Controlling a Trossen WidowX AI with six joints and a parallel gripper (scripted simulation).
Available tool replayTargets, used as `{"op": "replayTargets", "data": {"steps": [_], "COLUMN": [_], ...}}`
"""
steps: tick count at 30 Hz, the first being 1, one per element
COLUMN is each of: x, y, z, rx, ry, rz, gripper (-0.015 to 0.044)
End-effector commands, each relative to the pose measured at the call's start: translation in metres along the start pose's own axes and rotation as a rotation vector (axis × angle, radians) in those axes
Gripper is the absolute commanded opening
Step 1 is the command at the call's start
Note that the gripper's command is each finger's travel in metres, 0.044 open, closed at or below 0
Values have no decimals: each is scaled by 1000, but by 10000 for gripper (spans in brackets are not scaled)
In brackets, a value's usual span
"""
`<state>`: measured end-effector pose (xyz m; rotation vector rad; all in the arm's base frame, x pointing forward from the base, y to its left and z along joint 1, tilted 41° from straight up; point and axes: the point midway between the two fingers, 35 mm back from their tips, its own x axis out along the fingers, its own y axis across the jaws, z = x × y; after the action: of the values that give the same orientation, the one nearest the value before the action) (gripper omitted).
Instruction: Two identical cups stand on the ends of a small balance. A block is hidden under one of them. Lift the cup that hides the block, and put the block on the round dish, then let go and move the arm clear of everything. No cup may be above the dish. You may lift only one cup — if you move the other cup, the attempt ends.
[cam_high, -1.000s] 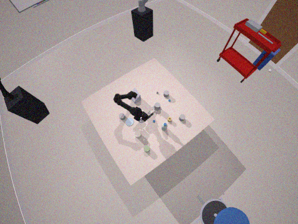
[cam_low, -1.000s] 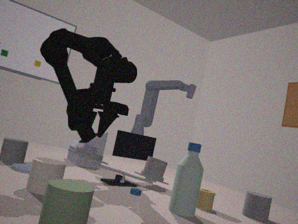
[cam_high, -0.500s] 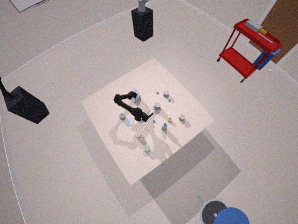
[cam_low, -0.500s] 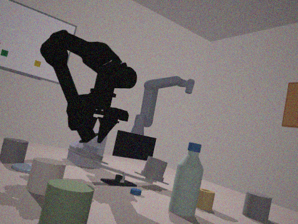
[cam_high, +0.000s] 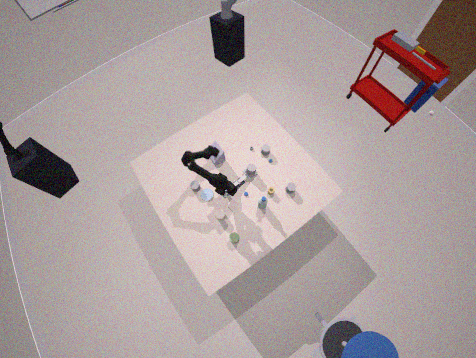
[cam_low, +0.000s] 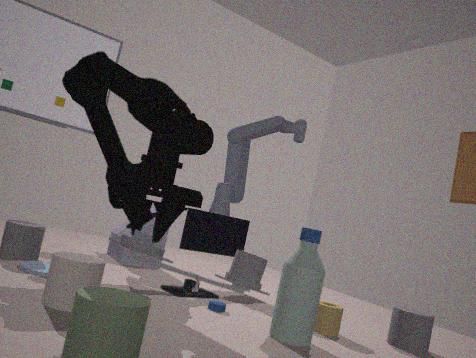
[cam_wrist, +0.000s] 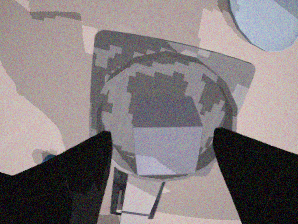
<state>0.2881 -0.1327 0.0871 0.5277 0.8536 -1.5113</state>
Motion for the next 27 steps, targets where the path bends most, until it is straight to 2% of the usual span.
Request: {"op": "replayTargets", "data": {"steps": [1, 4, 9, 14, 18, 27], "x": [8, 11, 11, 11, 3, -44], "y": [-1, -1, -1, -1, 0, 3], "z": [0, 0, 0, 0, 0, 0], "rx": [-4, -4, -4, -4, -4, -5], "ry": [-3, -4, -4, -4, -2, 2], "rz": [-6, -6, -6, -6, -5, -4], "gripper": [260, 260, 129, 95, 0, 0]}}
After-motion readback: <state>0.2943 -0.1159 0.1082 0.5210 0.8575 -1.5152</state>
